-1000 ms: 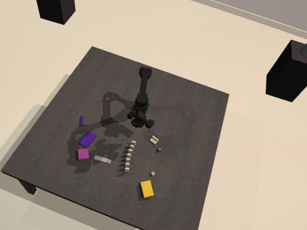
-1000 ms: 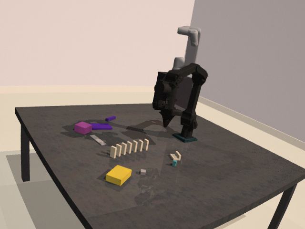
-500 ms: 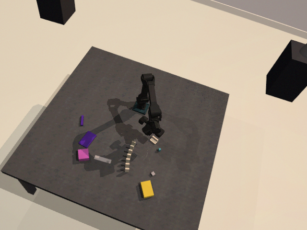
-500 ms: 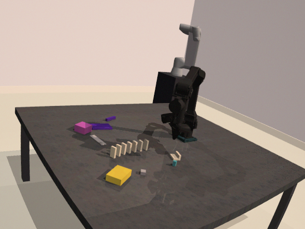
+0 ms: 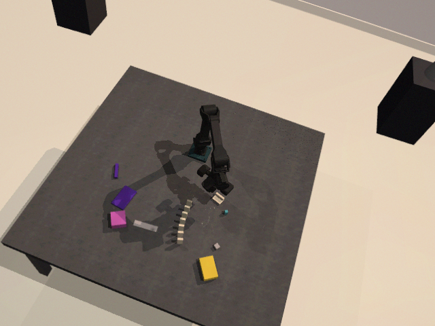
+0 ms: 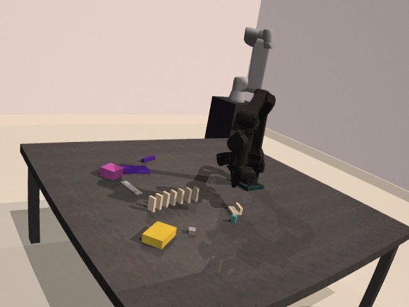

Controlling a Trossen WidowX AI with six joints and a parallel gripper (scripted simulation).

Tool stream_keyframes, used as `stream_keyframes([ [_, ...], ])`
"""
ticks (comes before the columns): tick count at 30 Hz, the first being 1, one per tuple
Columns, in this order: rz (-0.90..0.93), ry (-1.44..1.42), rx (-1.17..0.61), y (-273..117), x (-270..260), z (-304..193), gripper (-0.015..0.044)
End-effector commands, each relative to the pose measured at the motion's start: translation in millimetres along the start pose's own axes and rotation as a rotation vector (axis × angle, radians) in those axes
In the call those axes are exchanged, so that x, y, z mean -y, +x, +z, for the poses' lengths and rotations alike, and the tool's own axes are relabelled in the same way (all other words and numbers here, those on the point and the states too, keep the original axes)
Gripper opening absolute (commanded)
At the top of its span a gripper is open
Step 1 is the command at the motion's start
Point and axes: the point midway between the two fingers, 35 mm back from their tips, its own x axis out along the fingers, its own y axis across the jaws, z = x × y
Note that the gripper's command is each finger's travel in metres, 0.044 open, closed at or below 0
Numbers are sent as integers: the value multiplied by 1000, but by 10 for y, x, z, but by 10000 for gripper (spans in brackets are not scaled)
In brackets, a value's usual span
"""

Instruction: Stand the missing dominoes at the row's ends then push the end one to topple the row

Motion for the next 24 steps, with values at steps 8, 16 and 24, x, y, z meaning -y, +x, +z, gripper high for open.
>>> stream_keyframes([
  [8, -1, 5, 4, -8, -3, 7, 0],
  [16, -1, 5, 4, -8, -3, 7, 0],
  [24, -1, 5, 4, 97, -18, 19, 0],
])
